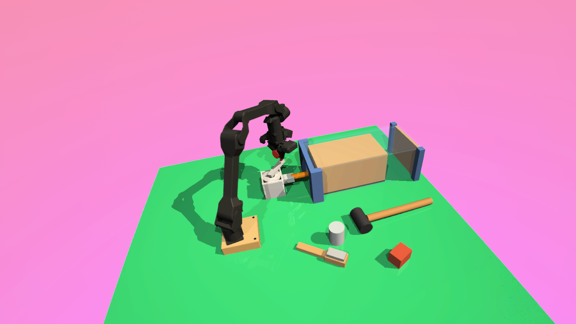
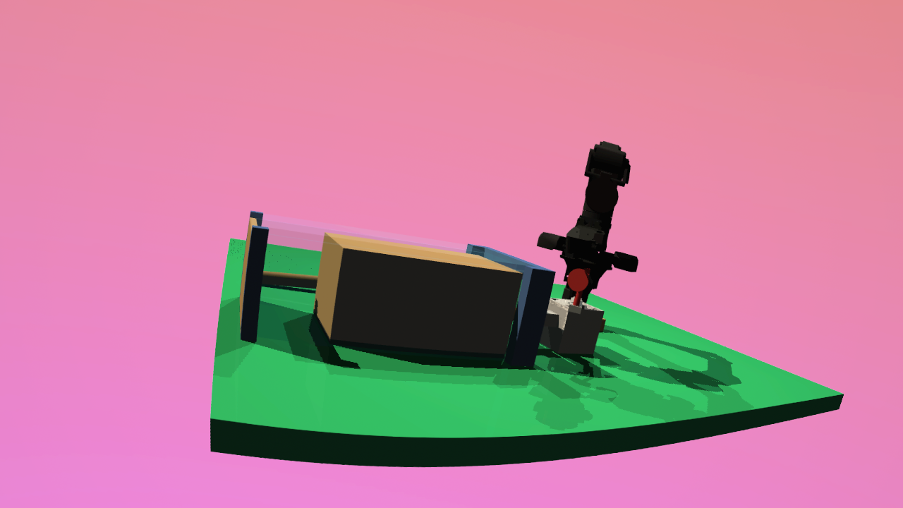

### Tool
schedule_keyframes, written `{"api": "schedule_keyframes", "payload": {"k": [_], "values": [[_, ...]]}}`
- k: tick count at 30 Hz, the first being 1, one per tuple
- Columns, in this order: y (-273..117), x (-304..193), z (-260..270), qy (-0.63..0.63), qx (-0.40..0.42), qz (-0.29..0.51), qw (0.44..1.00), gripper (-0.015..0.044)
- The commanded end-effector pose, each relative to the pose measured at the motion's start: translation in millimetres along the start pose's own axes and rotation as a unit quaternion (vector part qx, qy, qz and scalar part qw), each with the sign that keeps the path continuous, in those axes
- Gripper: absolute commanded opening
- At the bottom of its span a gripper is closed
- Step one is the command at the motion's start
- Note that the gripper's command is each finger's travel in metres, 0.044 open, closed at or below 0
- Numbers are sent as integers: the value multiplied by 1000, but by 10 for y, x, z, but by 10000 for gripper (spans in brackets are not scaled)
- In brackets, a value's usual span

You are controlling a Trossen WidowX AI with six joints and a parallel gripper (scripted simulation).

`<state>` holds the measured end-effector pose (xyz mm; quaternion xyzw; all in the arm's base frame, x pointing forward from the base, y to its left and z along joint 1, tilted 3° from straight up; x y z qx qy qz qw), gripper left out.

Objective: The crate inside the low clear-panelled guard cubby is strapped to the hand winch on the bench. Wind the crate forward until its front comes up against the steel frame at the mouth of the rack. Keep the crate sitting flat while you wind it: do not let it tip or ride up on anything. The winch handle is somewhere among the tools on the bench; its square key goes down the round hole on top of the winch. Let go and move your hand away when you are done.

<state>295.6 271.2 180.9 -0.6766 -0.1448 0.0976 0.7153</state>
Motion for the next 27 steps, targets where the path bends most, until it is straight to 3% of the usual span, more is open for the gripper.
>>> {"api": "schedule_keyframes", "payload": {"k": [1,27], "values": [[-15,-154,232,-18,16,11,1000,0],[-26,-427,451,-18,17,12,1000,0]]}}
Point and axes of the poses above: the point midway between the two fingers, 35 mm back from their tips, its own y axis out along the fingers, its own z axis across the jaws, x = y × z, the point moved 4 cm from there along -y, back along the fingers, and after that the axes turned 6 degrees about y, right-handed, at the moved point
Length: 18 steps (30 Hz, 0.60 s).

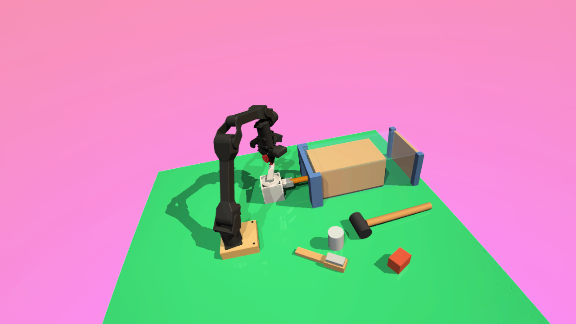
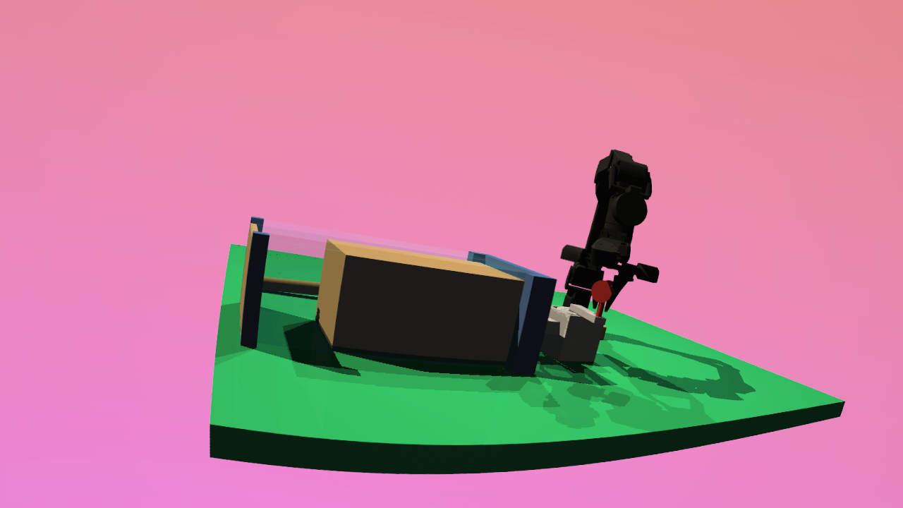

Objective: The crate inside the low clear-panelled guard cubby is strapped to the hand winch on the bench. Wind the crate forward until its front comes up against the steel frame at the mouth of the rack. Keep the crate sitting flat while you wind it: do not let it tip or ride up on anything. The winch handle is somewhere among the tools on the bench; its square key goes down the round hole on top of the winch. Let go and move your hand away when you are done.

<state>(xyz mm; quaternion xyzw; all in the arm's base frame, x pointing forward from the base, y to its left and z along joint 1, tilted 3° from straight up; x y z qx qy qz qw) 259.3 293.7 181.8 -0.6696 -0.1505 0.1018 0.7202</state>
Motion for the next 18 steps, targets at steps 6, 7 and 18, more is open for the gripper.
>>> {"api": "schedule_keyframes", "payload": {"k": [6,7,18], "values": [[-12,-245,162,-11,9,15,1000,0],[-12,-263,169,-11,9,15,1000,0],[-16,-423,222,-11,9,16,1000,0]]}}
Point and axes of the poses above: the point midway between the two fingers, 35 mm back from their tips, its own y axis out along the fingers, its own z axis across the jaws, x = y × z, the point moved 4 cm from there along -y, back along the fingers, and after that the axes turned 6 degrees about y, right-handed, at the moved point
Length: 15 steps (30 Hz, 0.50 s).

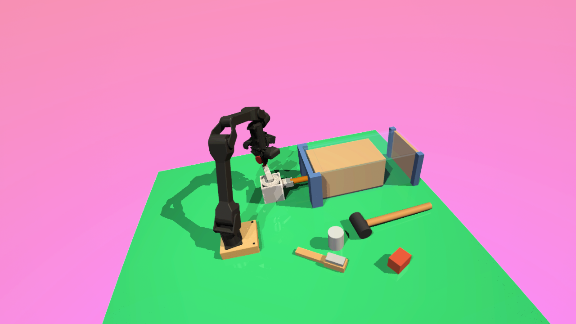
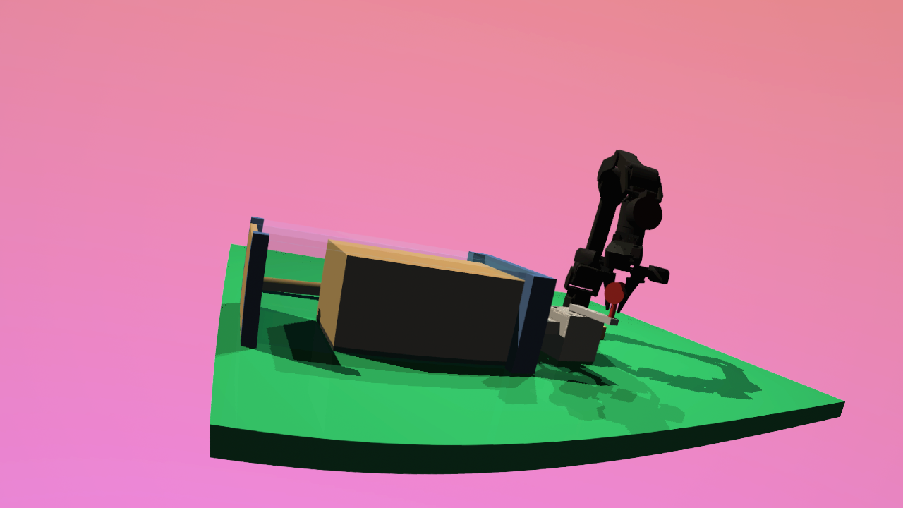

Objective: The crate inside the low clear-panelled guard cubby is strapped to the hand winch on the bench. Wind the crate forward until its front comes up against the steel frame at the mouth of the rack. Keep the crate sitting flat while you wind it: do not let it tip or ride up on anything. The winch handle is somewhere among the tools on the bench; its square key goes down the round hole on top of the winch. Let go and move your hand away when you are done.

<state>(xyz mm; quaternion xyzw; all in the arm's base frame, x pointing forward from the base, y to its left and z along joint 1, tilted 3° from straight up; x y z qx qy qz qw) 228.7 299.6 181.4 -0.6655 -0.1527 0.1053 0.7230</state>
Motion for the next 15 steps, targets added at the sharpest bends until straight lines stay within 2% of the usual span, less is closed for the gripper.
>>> {"api": "schedule_keyframes", "payload": {"k": [1,15], "values": [[-8,-176,64,-7,4,16,1000,0],[-12,-395,88,-7,4,17,1000,0]]}}
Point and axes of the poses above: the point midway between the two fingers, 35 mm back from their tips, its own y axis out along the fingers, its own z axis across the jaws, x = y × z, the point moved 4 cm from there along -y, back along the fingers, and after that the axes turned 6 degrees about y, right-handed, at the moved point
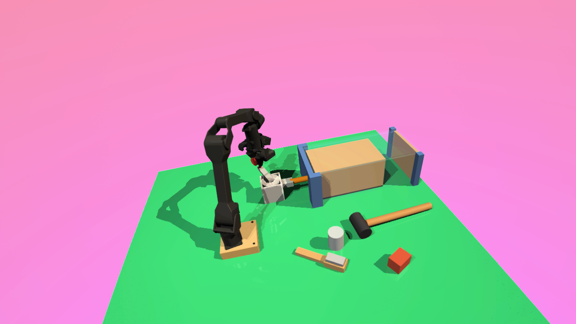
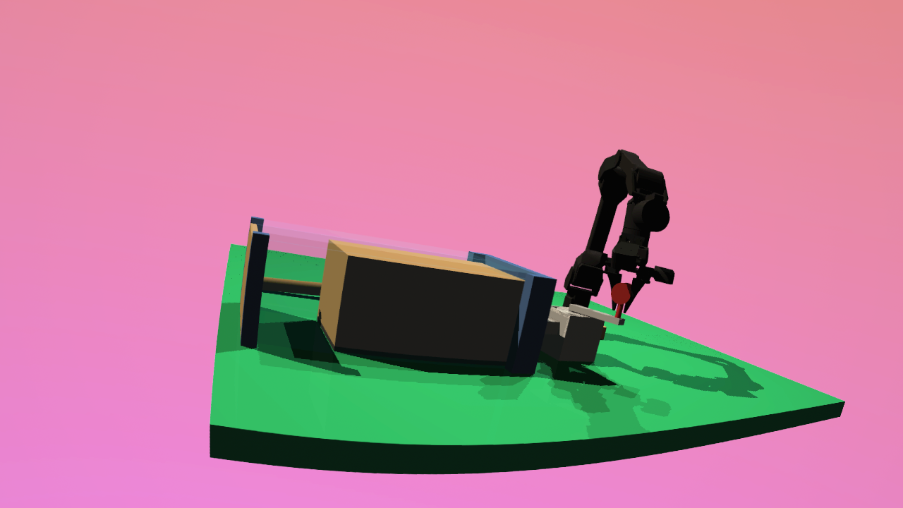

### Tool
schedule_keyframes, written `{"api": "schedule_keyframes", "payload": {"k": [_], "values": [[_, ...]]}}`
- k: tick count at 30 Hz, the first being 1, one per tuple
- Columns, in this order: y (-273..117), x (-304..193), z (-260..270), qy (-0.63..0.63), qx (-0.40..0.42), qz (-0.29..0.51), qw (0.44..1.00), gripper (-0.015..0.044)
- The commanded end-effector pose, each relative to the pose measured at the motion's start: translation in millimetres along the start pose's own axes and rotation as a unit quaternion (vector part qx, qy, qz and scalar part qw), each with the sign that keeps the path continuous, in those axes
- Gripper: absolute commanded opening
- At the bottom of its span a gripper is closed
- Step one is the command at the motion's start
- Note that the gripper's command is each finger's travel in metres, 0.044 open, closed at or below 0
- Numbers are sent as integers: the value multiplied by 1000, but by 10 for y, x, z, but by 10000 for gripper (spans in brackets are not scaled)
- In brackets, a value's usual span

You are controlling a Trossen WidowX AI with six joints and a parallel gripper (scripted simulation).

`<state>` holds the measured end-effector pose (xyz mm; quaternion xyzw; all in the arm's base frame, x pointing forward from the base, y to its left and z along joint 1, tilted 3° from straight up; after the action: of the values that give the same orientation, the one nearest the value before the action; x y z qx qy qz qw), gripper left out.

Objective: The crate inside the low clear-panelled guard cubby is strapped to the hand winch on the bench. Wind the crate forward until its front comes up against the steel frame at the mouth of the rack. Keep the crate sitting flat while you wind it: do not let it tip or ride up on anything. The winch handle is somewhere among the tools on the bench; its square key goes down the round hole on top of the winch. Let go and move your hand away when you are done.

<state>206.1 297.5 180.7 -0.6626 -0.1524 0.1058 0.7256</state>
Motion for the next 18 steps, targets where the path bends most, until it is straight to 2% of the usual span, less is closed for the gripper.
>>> {"api": "schedule_keyframes", "payload": {"k": [1,18], "values": [[-6,-188,26,-6,0,17,1000,0],[-12,-455,-15,-6,0,18,1000,0]]}}
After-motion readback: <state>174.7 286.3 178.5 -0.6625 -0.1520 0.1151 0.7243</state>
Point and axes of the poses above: the point midway between the two fingers, 35 mm back from their tips, its own y axis out along the fingers, its own z axis across the jaws, x = y × z, the point moved 4 cm from there along -y, back along the fingers, and after that the axes turned 6 degrees about y, right-handed, at the moved point
